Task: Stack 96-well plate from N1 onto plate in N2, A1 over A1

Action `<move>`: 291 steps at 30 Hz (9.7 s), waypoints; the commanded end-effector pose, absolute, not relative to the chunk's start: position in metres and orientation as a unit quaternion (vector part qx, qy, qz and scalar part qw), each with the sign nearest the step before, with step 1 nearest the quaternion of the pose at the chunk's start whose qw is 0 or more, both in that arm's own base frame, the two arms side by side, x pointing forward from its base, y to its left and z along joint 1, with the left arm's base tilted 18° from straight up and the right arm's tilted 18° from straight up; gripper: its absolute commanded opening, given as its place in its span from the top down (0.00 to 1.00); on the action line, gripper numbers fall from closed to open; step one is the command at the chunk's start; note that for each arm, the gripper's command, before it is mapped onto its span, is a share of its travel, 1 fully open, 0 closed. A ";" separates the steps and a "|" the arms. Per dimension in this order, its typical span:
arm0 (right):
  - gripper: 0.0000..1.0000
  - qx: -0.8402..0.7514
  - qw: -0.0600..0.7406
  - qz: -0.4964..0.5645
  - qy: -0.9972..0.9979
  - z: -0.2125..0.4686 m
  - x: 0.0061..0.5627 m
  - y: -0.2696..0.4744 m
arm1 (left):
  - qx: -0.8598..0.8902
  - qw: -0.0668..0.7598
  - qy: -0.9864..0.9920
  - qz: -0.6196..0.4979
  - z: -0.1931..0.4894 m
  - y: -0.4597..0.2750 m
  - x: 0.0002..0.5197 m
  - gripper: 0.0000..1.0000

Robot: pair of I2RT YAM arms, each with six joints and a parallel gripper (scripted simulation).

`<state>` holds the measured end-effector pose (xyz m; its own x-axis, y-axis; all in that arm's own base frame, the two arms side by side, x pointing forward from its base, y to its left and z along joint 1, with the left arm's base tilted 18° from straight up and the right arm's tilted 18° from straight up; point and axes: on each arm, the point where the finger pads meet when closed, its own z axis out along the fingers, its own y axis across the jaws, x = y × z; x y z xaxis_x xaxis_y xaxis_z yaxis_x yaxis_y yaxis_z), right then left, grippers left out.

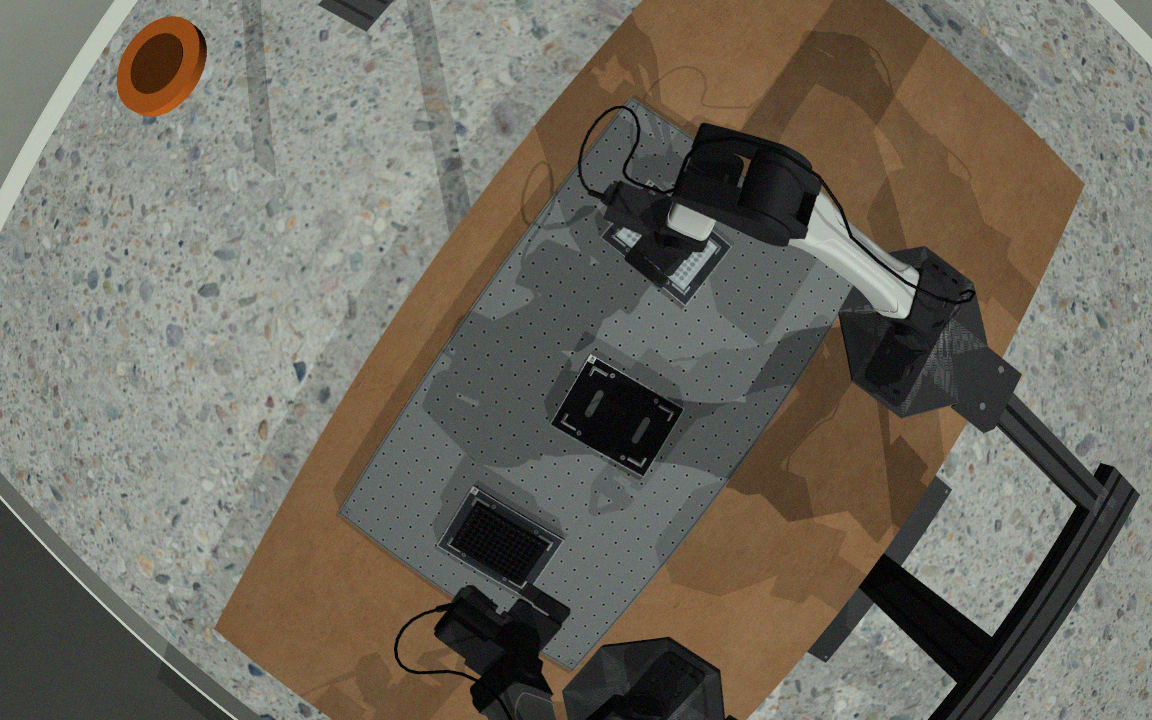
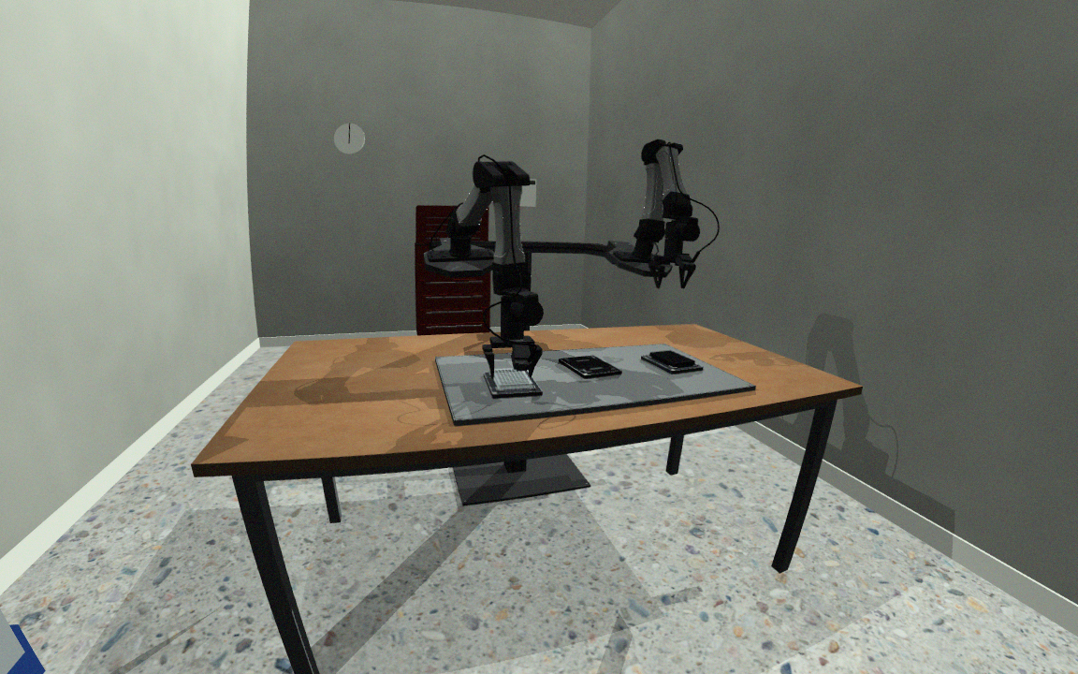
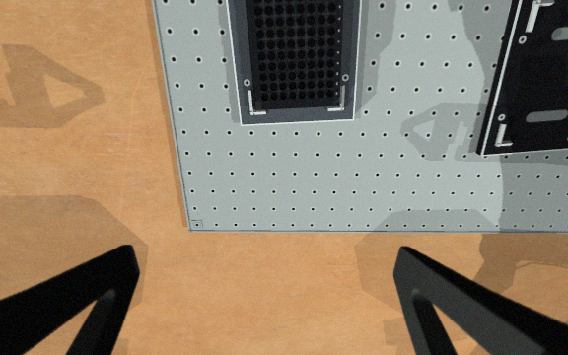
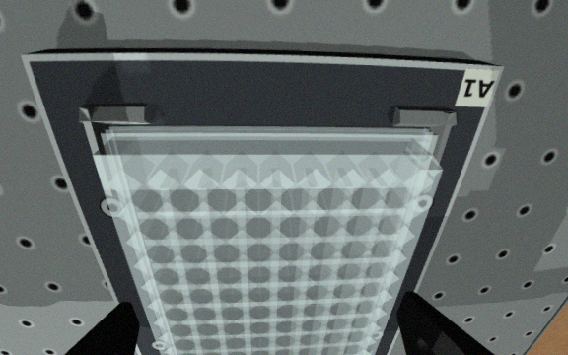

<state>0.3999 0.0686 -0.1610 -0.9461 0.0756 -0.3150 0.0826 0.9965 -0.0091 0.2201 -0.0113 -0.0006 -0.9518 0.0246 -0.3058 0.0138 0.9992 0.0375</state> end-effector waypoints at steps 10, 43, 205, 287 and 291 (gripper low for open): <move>0.00 0.038 0.150 -0.008 0.988 -0.177 0.399 0.068 | 0.008 0.156 0.988 0.018 0.001 -0.011 0.220 0.00; 0.00 0.038 0.147 -0.009 0.988 -0.177 0.398 0.068 | 0.008 0.156 0.988 0.018 0.001 -0.011 0.220 0.00; 1.00 0.040 0.162 -0.010 0.986 -0.100 0.382 0.073 | 0.008 0.156 0.988 0.018 0.001 -0.011 0.220 0.00; 1.00 0.040 0.144 -0.017 0.989 -0.086 0.367 0.069 | 0.008 0.156 0.988 0.018 0.001 -0.011 0.220 0.00; 1.00 -0.002 0.140 -0.024 0.990 -0.091 0.362 0.078 | 0.008 0.156 0.988 0.018 0.001 -0.011 0.220 0.00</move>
